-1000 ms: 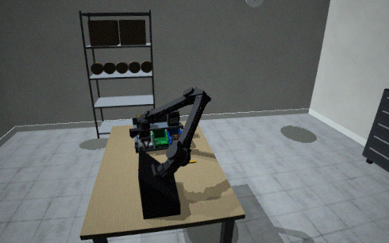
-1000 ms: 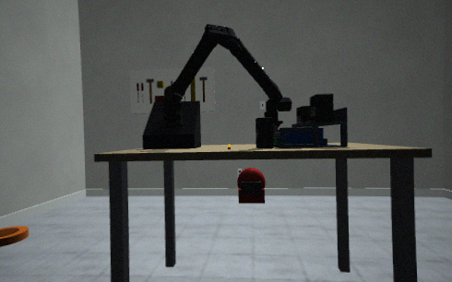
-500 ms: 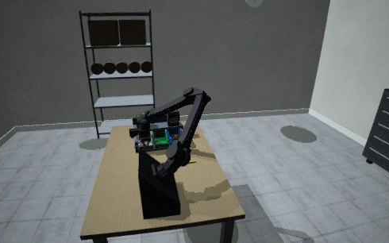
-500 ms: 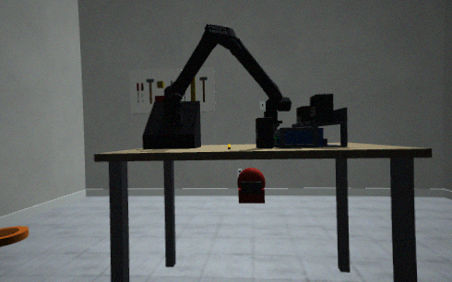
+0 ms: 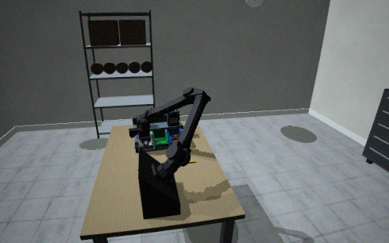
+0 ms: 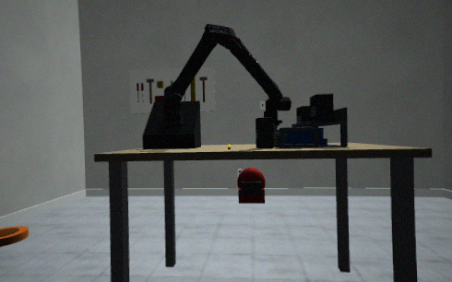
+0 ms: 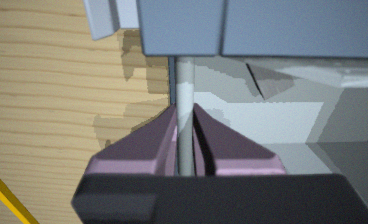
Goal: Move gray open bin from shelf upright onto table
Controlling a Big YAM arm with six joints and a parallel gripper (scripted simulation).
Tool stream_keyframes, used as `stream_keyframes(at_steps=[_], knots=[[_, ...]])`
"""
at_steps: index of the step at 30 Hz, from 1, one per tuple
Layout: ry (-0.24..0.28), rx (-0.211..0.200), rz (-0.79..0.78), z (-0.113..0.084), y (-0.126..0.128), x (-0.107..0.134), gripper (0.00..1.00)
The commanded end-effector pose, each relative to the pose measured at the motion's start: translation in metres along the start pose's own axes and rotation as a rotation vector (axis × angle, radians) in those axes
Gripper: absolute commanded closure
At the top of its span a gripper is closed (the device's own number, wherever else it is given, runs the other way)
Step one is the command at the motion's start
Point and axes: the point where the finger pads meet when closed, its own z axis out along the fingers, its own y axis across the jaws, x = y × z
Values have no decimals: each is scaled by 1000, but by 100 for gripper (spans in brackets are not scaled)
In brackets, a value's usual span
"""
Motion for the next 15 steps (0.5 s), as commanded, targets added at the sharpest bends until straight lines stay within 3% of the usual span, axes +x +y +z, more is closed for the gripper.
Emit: stream_keyframes(at_steps=[1, 15], knots=[[-12, 59, 23, -33, -21, 2, 100], [-11, 56, 21, -35, -19, 2, 100]])
